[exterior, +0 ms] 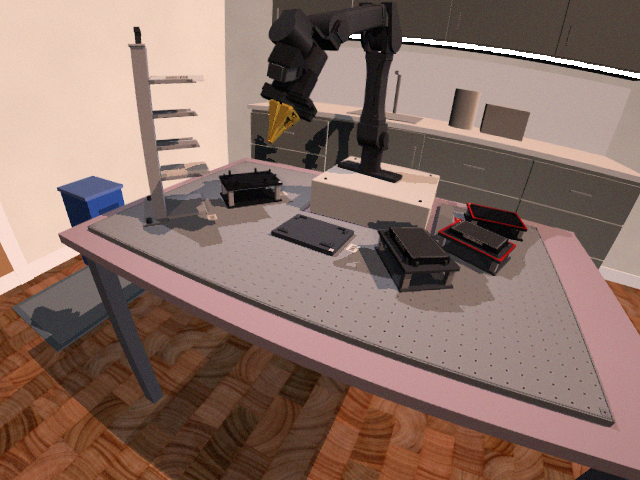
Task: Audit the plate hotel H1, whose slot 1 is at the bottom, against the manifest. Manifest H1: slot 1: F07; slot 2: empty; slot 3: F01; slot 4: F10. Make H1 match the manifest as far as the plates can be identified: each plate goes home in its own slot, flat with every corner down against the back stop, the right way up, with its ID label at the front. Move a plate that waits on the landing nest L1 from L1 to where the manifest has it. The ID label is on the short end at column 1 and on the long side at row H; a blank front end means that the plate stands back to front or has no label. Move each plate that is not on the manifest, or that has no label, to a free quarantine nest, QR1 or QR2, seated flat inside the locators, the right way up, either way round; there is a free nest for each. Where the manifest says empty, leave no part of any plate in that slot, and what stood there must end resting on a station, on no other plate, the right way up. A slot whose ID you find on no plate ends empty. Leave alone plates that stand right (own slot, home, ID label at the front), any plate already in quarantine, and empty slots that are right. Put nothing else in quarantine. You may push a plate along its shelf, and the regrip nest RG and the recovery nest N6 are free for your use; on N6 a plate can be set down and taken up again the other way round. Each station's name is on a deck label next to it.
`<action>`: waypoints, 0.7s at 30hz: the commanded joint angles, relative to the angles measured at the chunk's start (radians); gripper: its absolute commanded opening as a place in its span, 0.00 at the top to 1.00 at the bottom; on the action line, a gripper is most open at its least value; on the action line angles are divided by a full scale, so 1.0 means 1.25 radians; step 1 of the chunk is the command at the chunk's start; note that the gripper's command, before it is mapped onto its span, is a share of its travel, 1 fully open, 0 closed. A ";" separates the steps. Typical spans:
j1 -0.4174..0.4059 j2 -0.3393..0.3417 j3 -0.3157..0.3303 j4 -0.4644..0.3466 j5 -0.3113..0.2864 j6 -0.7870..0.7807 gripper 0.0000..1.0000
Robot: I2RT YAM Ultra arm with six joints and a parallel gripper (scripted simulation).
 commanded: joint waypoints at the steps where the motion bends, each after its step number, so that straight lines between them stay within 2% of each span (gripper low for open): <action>1: 0.005 0.009 0.032 -0.074 -0.012 0.031 1.00; 2: 0.007 0.015 0.044 -0.095 -0.017 0.037 1.00; 7: 0.024 -0.005 0.015 -0.088 -0.009 0.053 1.00; 10: 0.031 0.021 0.060 -0.163 -0.025 0.073 1.00; 14: 0.048 -0.001 0.031 -0.157 -0.019 0.089 1.00; 17: 0.054 0.025 0.075 -0.231 -0.034 0.109 1.00; 21: 0.071 0.003 0.047 -0.226 -0.029 0.125 1.00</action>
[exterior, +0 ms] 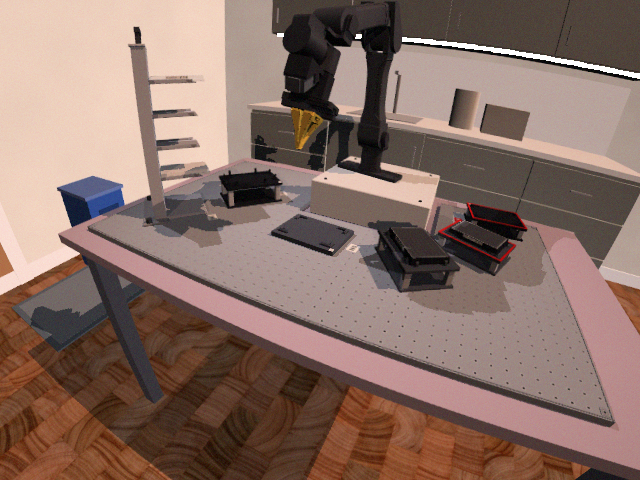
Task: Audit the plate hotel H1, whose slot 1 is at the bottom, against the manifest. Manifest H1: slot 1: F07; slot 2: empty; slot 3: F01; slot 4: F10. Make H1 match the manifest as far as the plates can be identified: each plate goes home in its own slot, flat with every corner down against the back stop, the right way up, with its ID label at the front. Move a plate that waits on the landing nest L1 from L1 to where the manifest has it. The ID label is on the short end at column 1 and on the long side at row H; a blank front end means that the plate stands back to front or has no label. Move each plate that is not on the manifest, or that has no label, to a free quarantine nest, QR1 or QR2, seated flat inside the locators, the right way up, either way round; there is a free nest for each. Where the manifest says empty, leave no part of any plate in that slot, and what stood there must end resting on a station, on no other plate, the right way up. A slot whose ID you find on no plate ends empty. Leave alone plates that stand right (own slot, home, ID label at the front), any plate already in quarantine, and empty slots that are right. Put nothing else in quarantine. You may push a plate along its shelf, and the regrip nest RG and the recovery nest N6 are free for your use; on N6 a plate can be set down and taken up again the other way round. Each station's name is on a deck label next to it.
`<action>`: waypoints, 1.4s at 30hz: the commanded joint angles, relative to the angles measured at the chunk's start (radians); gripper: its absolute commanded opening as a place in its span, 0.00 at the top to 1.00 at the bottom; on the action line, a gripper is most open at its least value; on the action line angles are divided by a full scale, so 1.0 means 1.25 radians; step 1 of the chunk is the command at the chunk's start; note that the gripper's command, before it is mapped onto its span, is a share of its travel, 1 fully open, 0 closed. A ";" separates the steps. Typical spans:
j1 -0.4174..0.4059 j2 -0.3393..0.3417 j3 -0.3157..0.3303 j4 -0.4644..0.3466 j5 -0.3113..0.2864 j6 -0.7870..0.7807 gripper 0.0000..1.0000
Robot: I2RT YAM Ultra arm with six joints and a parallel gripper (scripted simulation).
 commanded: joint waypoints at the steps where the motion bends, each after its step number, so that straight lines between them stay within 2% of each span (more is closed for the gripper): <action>1: 0.006 -0.012 0.001 -0.033 -0.003 0.021 1.00; 4: 0.013 0.015 0.044 -0.106 -0.016 0.041 1.00; 8: 0.029 -0.008 0.016 -0.102 -0.013 0.057 1.00; 11: 0.036 0.020 0.058 -0.173 -0.025 0.077 1.00; 14: 0.052 -0.004 0.032 -0.171 -0.022 0.093 1.00; 18: 0.055 0.006 0.047 -0.197 -0.026 0.100 1.00; 20: 0.060 0.024 0.073 -0.241 -0.033 0.113 1.00; 24: 0.075 0.000 0.048 -0.241 -0.032 0.129 1.00; 28: 0.088 0.020 0.079 -0.309 -0.042 0.155 1.00; 33: 0.094 0.012 0.110 -0.348 -0.042 0.160 1.00; 42: 0.089 0.009 0.133 -0.374 -0.042 0.155 1.00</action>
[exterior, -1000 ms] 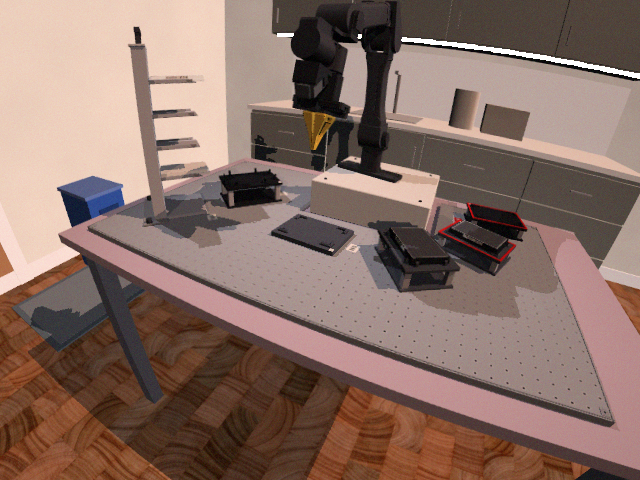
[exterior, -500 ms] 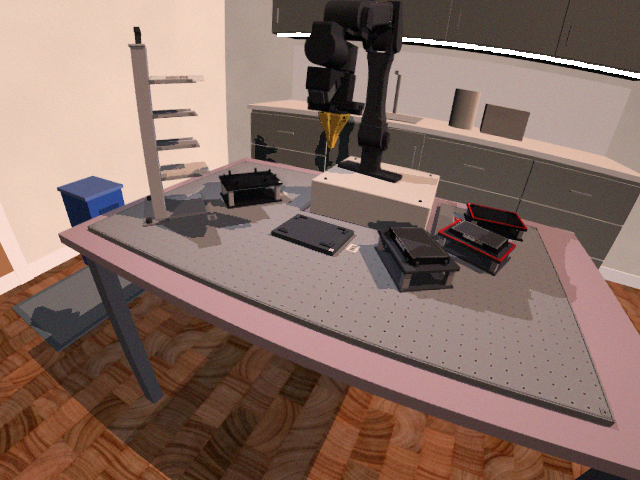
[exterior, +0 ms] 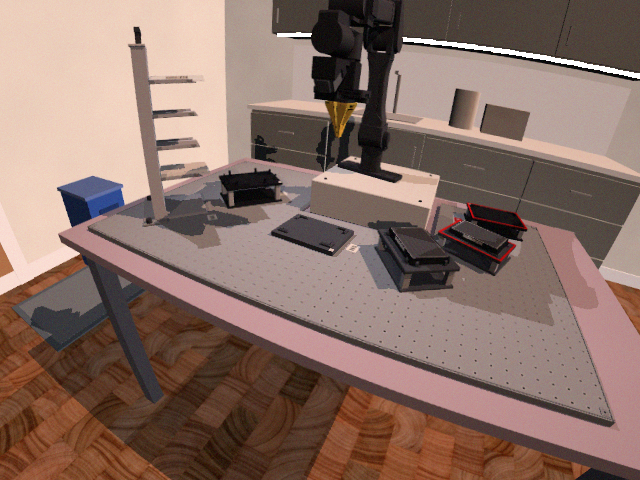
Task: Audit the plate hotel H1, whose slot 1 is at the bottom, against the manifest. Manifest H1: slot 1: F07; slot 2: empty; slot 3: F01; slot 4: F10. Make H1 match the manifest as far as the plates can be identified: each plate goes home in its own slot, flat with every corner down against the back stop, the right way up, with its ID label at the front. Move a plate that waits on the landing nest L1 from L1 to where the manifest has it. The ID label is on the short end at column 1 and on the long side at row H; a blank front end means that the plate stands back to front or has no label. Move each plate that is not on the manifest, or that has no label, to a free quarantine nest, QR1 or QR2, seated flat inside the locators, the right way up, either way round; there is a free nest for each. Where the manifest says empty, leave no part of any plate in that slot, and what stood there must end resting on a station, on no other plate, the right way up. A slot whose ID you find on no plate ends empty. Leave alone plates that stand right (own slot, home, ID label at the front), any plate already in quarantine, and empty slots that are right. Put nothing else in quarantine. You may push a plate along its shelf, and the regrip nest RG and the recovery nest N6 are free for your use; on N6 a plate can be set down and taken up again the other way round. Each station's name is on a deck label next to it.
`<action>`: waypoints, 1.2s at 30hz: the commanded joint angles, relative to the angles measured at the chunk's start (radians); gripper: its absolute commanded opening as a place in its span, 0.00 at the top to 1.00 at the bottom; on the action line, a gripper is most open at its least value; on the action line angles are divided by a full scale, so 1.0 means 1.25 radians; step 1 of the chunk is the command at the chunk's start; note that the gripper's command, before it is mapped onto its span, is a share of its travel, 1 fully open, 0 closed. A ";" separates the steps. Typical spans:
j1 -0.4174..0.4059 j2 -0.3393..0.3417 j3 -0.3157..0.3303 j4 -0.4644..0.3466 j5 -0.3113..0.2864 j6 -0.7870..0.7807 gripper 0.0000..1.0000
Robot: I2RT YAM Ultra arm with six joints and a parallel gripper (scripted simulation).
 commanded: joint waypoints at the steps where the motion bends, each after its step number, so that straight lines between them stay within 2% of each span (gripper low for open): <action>1: -0.017 -0.003 0.006 -0.017 0.000 -0.012 1.00; 20: -0.164 0.027 0.038 -0.021 -0.001 -0.160 1.00; 25: -0.204 -0.024 -0.022 0.045 0.004 -0.166 1.00; 27: -0.204 -0.024 -0.022 0.045 0.004 -0.166 1.00; 36: -0.281 -0.109 -0.125 0.167 0.003 -0.182 1.00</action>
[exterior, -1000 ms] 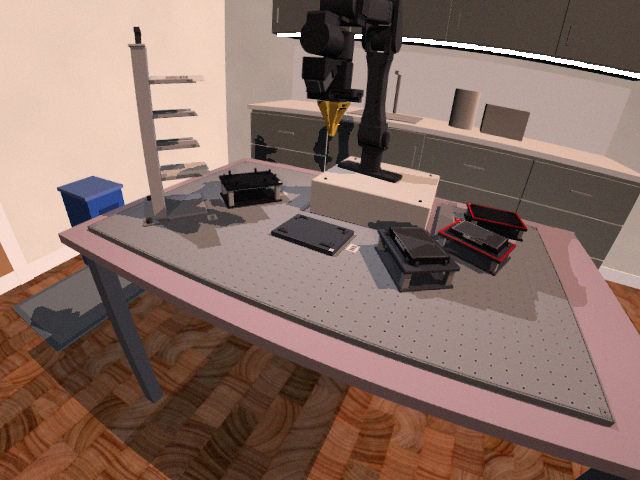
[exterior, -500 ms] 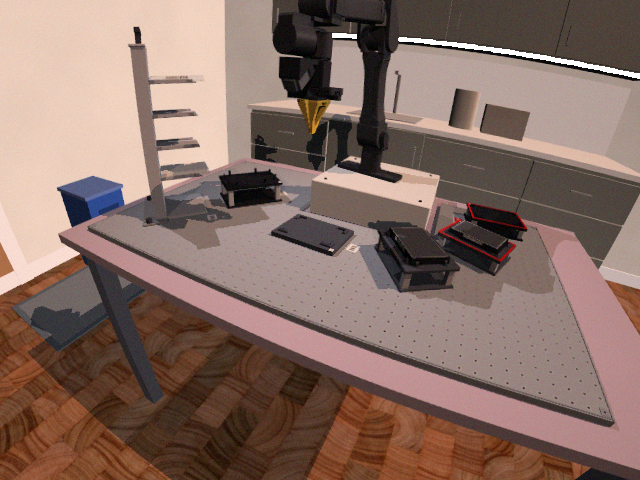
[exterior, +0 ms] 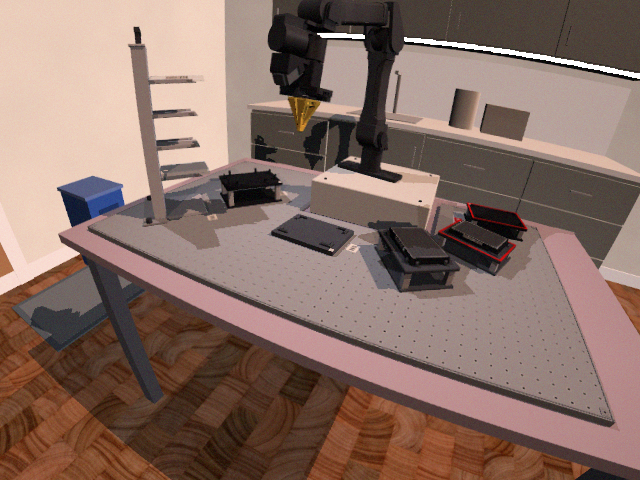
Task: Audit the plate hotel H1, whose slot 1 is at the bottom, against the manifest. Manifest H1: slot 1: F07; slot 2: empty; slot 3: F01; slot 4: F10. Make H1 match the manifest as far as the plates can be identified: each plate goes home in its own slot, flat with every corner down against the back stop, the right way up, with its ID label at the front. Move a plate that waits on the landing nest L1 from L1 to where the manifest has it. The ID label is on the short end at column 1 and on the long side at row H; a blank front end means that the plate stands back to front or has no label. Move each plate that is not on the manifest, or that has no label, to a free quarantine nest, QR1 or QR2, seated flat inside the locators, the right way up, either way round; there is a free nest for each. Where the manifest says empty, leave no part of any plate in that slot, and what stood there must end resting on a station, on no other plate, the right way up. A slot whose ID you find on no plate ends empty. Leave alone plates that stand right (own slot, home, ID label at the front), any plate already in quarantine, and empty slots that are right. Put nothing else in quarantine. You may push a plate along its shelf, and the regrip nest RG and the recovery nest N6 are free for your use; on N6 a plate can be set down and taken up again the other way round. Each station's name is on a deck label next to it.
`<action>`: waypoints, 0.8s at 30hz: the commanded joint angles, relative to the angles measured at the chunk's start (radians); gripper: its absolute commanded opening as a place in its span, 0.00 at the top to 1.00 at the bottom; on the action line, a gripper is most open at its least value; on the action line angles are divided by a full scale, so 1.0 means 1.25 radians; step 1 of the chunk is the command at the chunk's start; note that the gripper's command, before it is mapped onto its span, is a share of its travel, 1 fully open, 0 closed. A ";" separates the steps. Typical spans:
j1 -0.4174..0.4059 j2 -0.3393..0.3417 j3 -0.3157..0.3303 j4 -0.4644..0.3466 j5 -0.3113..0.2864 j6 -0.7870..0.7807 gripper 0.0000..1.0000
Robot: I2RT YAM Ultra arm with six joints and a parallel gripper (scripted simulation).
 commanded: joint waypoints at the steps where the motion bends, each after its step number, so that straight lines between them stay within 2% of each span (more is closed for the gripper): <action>1: -0.023 -0.030 -0.021 0.070 -0.002 -0.012 1.00; 6: -0.068 -0.072 -0.075 0.140 -0.009 -0.021 1.00; 8: -0.068 -0.072 -0.075 0.140 -0.009 -0.021 1.00; 16: -0.142 -0.131 -0.158 0.255 -0.028 -0.035 1.00; 23: -0.137 -0.201 -0.248 0.355 -0.019 0.019 1.00; 24: -0.137 -0.201 -0.248 0.355 -0.019 0.019 1.00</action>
